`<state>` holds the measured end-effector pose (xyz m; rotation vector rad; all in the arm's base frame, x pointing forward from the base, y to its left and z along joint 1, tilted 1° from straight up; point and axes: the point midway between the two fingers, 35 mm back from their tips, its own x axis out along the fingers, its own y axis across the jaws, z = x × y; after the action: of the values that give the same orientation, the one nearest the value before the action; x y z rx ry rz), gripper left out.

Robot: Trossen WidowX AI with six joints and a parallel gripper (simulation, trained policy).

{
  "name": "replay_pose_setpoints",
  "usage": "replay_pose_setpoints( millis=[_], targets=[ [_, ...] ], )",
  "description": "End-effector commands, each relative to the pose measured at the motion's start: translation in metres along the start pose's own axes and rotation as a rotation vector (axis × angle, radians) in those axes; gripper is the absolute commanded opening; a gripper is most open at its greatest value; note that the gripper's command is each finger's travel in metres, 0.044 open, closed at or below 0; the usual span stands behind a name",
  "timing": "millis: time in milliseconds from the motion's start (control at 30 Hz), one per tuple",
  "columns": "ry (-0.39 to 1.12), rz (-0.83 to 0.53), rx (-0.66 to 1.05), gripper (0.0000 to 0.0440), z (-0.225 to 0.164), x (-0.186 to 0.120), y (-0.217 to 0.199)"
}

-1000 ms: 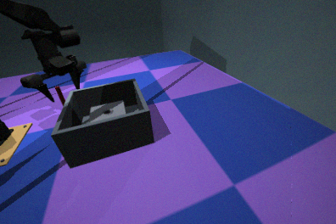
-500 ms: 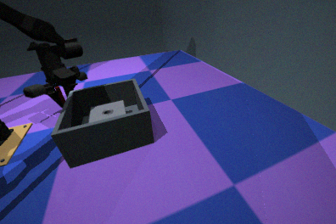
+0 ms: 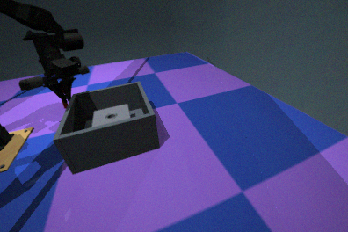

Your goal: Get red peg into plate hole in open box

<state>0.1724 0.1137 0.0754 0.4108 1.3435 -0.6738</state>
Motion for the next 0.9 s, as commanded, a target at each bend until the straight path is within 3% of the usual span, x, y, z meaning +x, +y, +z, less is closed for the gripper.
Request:
replay_pose_setpoints(
  millis=[0,400,867],
  targets=[
    [-0.029,0.017,-0.002,0.0,0.009,-0.015,-0.002],
    [-0.112,0.067,0.083,0.0,0.047,-0.061,-0.007],
    [-0.191,0.087,0.255,0.0,0.111,-0.074,-0.009]
  ],
)
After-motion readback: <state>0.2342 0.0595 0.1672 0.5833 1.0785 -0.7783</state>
